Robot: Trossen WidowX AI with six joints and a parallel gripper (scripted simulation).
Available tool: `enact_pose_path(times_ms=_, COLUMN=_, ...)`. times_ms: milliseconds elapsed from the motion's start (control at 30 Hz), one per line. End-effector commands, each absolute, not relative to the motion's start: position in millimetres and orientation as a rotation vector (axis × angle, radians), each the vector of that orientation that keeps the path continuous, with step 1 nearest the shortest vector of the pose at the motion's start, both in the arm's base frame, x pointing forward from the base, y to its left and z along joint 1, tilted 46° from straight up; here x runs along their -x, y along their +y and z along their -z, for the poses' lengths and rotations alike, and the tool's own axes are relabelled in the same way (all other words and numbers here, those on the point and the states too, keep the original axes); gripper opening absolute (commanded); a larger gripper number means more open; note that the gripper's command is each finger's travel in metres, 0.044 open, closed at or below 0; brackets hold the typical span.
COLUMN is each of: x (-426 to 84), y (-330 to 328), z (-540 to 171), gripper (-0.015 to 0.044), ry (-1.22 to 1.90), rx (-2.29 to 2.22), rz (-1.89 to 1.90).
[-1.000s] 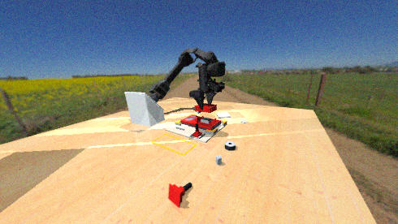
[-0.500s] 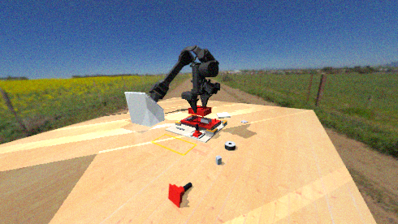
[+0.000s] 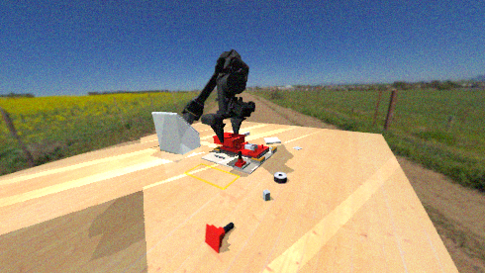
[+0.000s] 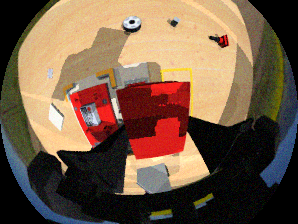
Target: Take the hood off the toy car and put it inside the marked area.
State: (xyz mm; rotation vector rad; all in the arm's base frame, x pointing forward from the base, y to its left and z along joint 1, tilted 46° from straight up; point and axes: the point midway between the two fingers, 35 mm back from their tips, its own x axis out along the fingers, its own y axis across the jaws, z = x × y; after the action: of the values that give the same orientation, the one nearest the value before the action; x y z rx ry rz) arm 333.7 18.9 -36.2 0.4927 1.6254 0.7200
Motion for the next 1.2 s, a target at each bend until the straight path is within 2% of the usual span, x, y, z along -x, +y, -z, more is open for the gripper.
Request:
enact_pose_path(times_ms=0, x=-334.1, y=2.4, z=49.0, gripper=0.0000, ry=1.616, rx=-0.481, rz=-0.722)
enact_pose_path(times_ms=467, x=-317.1, y=-44.3, z=92.0, gripper=0.0000, ry=1.623, rx=-0.487, rz=-0.751)
enact_pose_path(times_ms=1167, x=-315.8, y=-37.1, z=101.0, gripper=0.0000, ry=1.623, rx=-0.487, rz=-0.751)
